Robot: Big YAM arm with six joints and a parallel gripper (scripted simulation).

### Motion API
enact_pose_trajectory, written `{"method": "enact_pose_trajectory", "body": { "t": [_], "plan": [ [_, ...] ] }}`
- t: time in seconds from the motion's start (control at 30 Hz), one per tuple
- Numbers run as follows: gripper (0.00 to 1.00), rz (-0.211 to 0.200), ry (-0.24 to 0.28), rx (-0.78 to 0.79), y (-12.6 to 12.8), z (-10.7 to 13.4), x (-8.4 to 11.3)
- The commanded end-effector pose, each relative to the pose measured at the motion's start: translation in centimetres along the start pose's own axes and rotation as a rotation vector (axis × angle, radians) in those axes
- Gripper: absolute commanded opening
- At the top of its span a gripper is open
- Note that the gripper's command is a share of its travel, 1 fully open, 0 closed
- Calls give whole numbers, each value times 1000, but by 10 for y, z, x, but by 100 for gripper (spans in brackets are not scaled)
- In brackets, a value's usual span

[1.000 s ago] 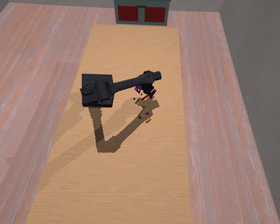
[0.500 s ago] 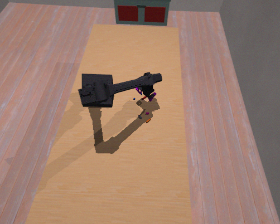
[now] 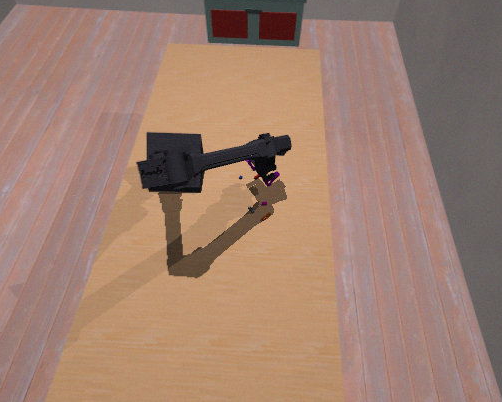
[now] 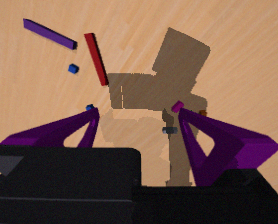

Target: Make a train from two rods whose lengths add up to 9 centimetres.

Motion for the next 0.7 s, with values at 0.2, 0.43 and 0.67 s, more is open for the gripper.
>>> {"method": "enact_pose_trajectory", "body": {
  "t": [0.2,0.43,0.67],
  "plan": [
    [100,3,-21,-180,-22,-8,10],
    [100,3,-23,-287,-30,-6,11],
    [100,3,-28,-394,-38,-4,12]
  ]
}}
Point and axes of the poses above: the point where the finger pads meet when closed, its own x axis back along the fingers, its own y axis across the jaws, z = x × y, the point moved 6 cm from there along x, back along the fingers, and after that the axes turned 15 degrees about -x, right-handed, at the moved point
